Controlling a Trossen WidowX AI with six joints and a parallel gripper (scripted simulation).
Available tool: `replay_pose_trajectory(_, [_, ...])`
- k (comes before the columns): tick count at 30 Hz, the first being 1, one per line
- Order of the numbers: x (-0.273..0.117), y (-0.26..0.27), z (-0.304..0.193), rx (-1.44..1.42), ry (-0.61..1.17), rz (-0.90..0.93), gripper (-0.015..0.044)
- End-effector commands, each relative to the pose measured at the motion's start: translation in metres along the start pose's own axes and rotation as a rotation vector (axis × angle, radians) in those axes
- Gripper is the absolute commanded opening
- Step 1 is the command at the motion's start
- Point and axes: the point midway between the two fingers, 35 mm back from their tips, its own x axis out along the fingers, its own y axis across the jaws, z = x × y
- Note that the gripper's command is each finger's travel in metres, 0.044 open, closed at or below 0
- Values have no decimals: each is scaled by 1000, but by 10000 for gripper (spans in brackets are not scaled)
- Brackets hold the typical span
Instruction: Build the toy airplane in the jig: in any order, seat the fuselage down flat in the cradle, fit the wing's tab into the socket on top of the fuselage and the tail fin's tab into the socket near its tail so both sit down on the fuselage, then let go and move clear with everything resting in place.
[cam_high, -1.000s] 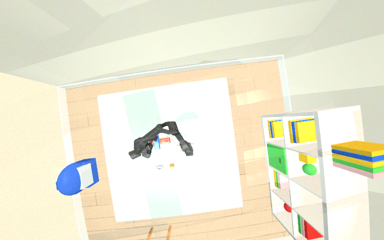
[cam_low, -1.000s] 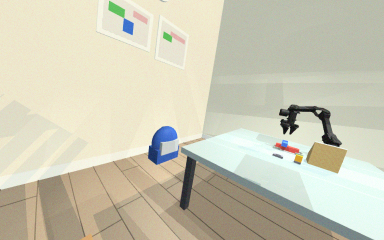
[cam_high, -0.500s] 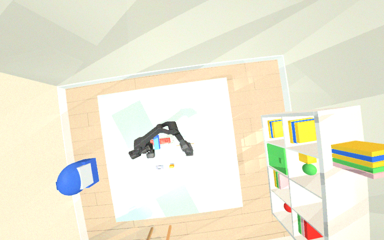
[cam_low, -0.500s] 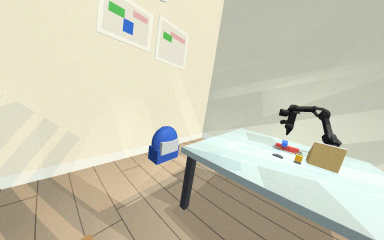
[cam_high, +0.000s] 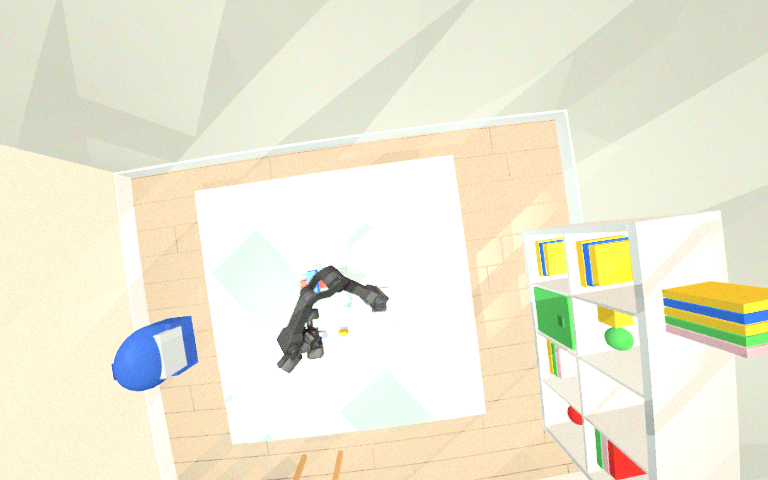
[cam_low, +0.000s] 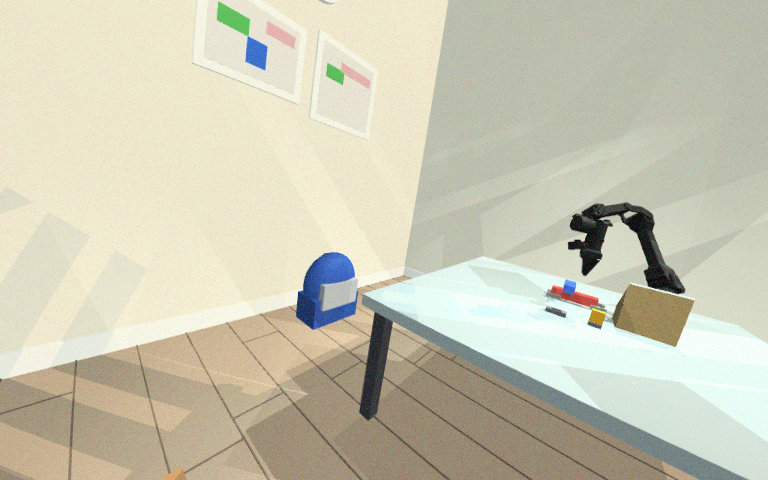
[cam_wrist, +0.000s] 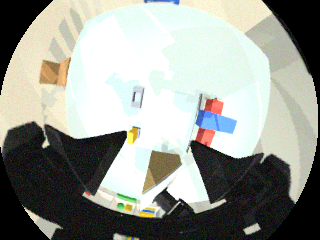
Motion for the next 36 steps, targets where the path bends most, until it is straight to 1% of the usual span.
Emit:
replay_pose_trajectory(1, [8, 47, -34, -18, 19, -14, 440])
replay_pose_trajectory(4, [13, 73, -57, 8, 19, -38, 440])
replay_pose_trajectory(7, [17, 86, -71, 27, 17, -55, 440])
replay_pose_trajectory(14, [20, 87, -71, 29, 16, -57, 440])
replay_pose_trajectory(19, [72, 84, -72, 30, 15, -59, 440])
replay_pose_trajectory(25, [76, 83, -72, 30, 15, -59, 440])
replay_pose_trajectory(29, [90, 82, -73, 30, 15, -60, 440])
replay_pose_trajectory(36, [92, 82, -72, 30, 15, -60, 440])
